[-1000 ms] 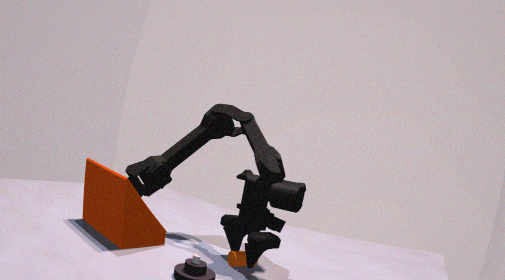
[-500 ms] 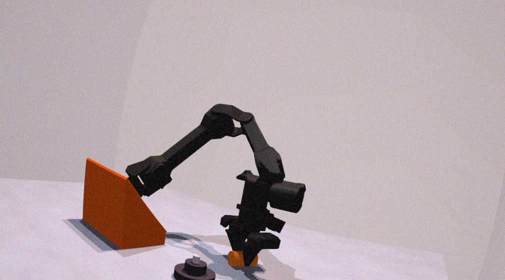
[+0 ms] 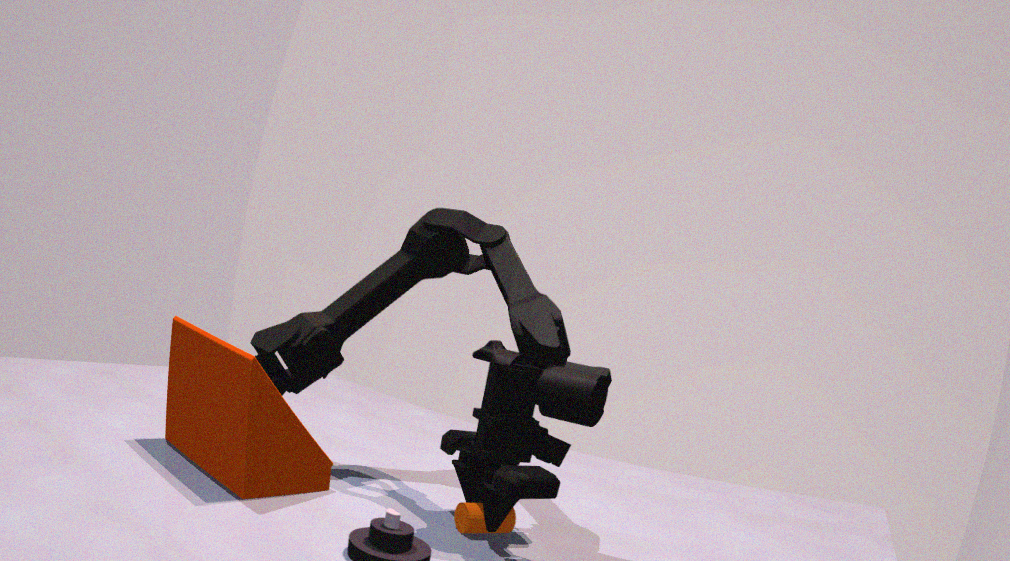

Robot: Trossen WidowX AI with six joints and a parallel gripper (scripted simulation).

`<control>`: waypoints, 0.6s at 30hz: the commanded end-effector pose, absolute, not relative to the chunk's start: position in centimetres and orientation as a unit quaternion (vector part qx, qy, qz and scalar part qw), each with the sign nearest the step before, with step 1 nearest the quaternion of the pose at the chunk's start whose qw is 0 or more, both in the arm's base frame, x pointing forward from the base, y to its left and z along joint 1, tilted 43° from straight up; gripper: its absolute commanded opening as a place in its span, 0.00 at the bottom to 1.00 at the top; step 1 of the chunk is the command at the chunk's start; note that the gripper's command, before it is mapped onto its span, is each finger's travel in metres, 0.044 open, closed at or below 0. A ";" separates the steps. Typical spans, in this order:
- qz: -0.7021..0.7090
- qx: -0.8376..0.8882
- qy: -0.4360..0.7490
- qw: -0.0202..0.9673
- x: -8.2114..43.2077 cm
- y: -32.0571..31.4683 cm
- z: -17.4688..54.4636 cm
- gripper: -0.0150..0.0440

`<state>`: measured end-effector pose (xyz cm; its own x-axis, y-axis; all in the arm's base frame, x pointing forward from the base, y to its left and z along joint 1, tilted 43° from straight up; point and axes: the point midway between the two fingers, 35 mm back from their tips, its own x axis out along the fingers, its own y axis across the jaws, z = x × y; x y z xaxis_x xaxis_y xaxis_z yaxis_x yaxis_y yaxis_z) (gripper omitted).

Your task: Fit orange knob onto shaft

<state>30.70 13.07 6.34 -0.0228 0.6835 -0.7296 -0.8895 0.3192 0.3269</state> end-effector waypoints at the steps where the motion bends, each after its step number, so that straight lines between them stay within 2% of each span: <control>1: 0.571 -0.119 0.429 0.690 30.8 12.4 7.0 0.56; 7: 0.566 -0.111 0.435 0.691 30.8 12.1 7.3 0.56; 18: 0.474 0.021 0.534 0.700 30.8 12.1 7.3 0.56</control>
